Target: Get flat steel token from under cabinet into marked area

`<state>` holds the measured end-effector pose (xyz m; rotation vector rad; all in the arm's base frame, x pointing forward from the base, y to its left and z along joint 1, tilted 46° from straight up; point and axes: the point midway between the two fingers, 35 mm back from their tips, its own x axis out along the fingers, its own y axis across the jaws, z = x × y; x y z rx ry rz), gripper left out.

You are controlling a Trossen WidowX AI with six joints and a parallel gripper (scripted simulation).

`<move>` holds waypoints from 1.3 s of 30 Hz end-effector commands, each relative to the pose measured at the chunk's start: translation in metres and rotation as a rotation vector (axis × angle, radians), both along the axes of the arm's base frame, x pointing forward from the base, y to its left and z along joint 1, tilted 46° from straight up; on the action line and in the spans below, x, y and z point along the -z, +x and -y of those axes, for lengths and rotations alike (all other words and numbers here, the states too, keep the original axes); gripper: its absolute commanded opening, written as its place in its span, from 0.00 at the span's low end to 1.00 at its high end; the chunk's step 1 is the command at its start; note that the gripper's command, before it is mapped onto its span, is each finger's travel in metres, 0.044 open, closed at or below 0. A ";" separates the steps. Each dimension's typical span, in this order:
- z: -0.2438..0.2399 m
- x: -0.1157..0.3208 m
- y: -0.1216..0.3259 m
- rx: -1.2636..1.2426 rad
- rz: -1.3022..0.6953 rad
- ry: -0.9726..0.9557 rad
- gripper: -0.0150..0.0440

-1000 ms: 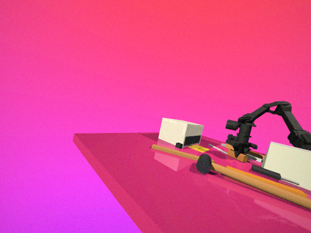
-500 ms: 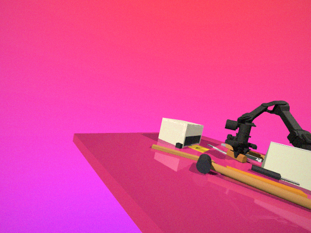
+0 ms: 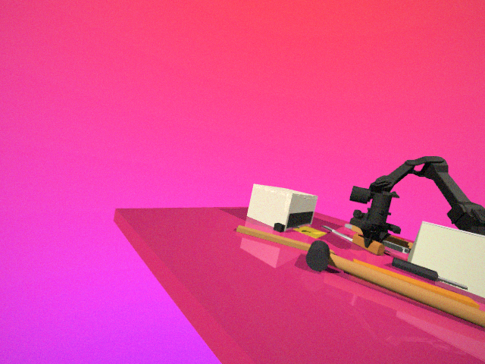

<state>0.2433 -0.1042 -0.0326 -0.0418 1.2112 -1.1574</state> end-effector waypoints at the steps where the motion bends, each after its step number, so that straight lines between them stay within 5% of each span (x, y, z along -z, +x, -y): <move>1: -0.005 0.004 0.002 -0.007 0.000 0.001 0.25; 39: -0.035 0.034 0.006 -0.007 0.001 0.003 0.25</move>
